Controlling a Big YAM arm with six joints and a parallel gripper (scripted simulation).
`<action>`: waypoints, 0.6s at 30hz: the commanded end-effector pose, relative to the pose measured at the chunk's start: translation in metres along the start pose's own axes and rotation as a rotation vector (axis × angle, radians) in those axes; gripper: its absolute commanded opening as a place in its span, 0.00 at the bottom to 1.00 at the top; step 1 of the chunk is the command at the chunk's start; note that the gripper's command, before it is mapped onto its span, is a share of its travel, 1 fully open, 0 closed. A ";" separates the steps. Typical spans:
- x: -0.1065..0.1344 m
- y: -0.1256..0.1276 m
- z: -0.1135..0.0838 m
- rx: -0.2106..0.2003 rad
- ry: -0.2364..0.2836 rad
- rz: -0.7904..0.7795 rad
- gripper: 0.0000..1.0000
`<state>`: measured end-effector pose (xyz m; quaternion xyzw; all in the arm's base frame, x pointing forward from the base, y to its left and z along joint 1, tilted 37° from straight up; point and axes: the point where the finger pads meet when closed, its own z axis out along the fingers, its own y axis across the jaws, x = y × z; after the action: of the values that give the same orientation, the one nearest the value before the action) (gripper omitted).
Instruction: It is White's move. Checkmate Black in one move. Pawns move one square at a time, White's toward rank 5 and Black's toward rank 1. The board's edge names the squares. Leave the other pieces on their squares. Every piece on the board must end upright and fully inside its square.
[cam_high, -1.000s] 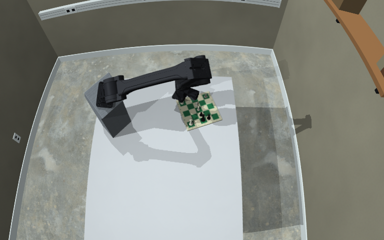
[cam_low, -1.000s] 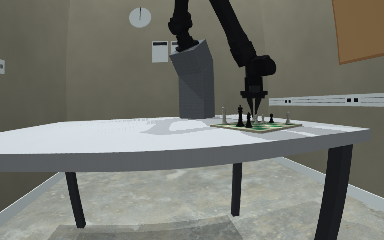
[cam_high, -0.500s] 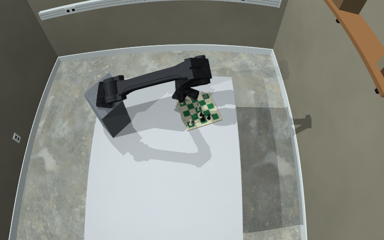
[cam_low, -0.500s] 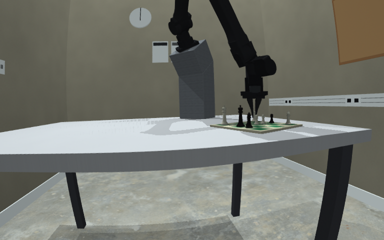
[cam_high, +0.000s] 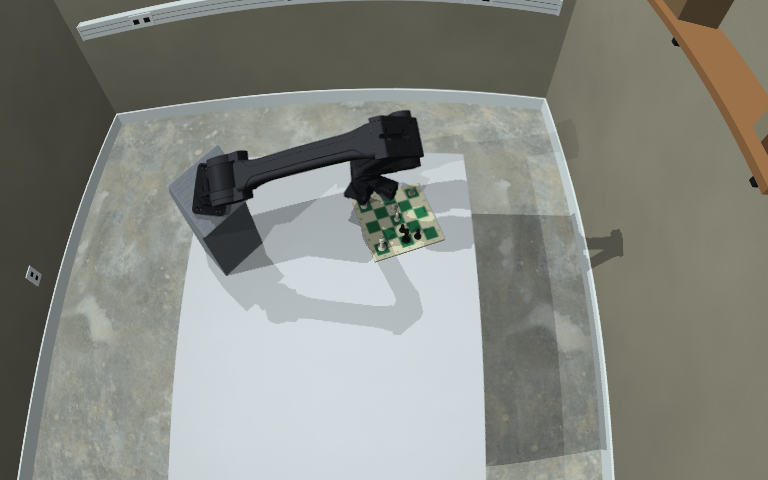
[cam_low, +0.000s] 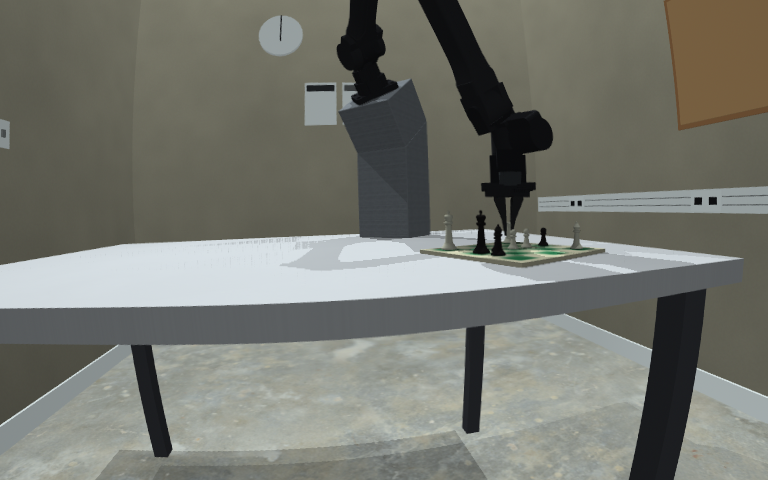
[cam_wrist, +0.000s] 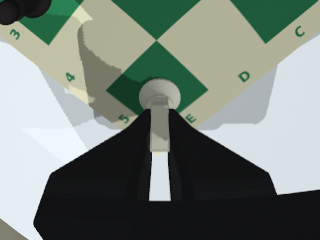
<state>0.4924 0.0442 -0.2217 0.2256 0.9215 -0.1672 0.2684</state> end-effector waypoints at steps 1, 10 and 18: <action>-0.008 0.007 -0.004 -0.018 -0.020 0.000 0.00; -0.003 0.007 -0.054 -0.016 -0.012 -0.003 0.00; -0.002 0.007 -0.096 -0.017 -0.013 -0.002 0.00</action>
<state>0.4669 0.0837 -0.1560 0.2116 0.9225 -0.1622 0.2791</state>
